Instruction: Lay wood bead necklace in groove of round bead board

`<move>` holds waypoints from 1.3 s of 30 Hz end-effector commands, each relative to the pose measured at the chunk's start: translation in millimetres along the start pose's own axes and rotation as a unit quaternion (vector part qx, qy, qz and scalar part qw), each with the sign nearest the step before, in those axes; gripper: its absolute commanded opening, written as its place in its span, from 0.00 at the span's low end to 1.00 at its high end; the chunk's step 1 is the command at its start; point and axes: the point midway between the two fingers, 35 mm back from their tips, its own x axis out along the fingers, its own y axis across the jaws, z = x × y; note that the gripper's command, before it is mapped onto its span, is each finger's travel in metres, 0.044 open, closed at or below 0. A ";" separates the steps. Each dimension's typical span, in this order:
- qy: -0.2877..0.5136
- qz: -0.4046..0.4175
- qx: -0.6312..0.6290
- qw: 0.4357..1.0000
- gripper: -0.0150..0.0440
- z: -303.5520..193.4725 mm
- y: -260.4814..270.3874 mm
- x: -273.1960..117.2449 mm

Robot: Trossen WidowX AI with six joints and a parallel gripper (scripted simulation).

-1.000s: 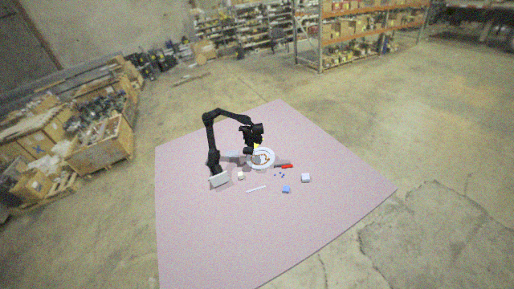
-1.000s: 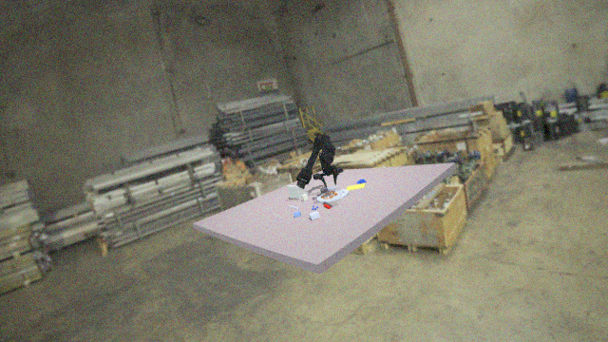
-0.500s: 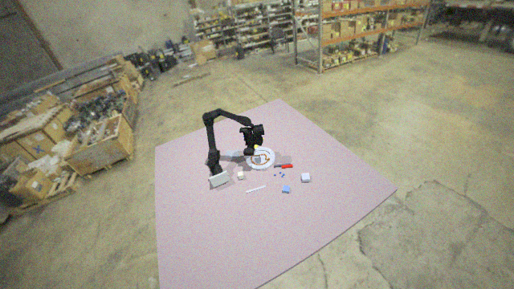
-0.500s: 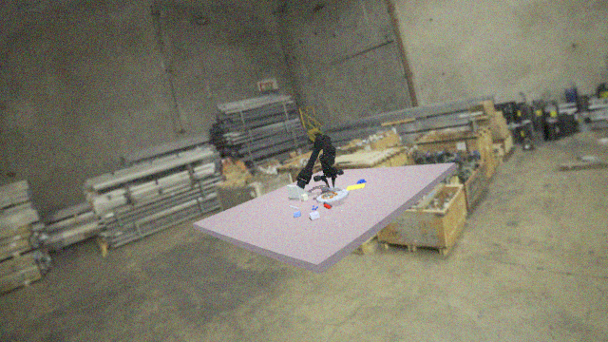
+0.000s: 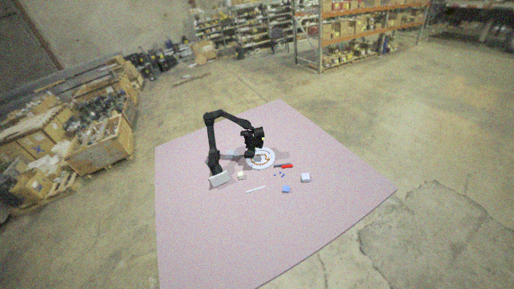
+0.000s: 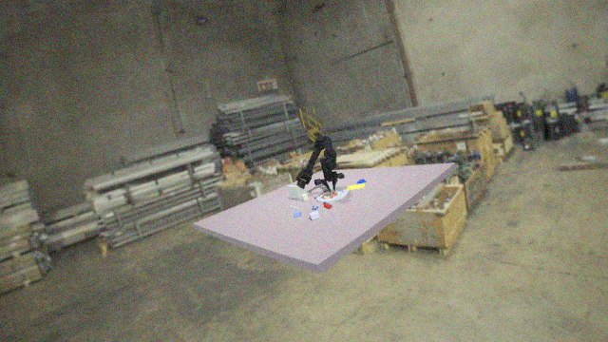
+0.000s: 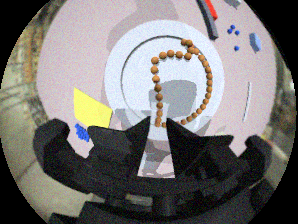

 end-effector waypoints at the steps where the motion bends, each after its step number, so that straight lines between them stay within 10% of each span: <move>1: 0.002 0.002 0.003 1.000 0.46 -1.1 -0.1 3.5; 6: 0.001 0.000 0.000 1.000 0.25 -0.3 -0.1 1.0; 39: 0.001 0.000 0.000 1.000 0.25 -0.3 -0.1 1.0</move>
